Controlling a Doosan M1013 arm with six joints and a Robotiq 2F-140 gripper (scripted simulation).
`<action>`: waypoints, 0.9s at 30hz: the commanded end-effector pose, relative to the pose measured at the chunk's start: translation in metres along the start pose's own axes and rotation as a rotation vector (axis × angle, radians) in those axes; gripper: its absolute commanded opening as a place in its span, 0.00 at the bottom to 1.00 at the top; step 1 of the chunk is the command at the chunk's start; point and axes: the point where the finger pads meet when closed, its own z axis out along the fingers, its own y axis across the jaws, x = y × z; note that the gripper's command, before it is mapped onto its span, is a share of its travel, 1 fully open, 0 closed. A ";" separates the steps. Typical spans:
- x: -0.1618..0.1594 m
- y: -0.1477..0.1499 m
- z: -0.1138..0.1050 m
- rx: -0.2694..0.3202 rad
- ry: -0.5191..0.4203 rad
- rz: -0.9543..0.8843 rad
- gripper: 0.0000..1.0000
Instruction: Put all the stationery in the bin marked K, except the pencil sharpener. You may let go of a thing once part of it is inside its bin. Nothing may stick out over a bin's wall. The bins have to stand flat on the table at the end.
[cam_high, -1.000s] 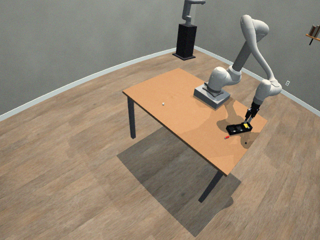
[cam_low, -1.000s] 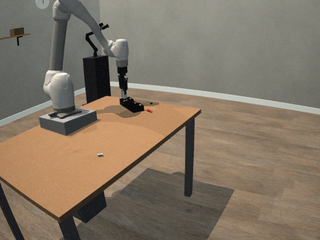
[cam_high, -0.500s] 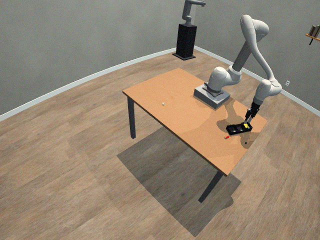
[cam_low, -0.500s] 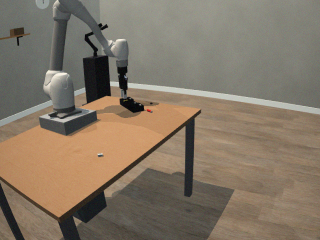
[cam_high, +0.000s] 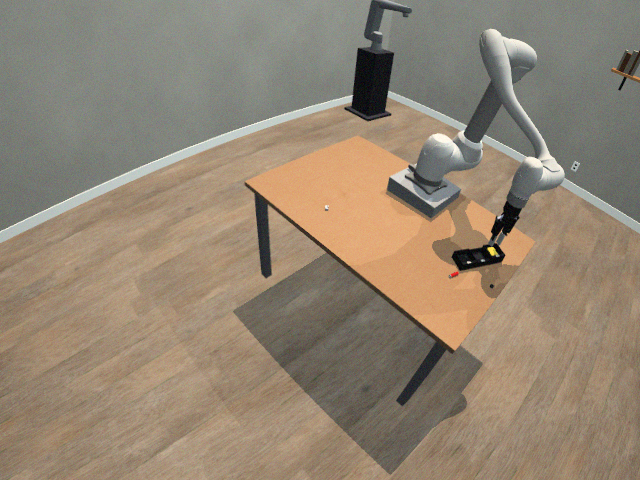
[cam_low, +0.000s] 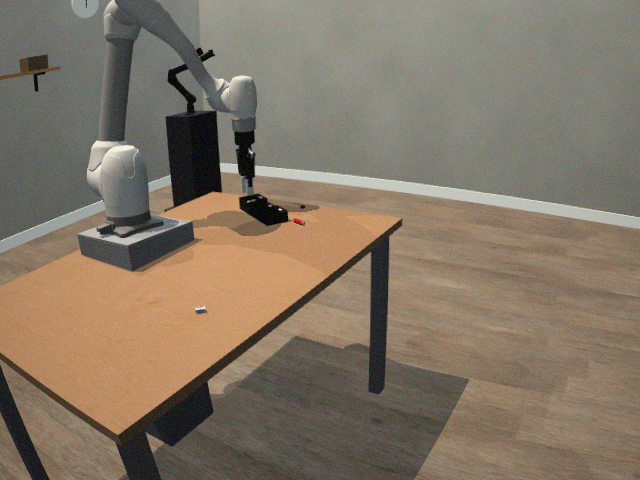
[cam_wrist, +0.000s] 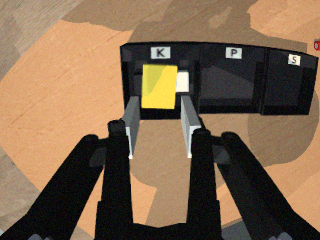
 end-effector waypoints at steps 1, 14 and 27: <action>0.005 0.001 -0.005 -0.001 0.008 0.002 0.35; 0.005 0.001 -0.005 -0.001 0.008 0.002 0.35; 0.011 0.001 -0.005 -0.001 0.008 0.002 0.35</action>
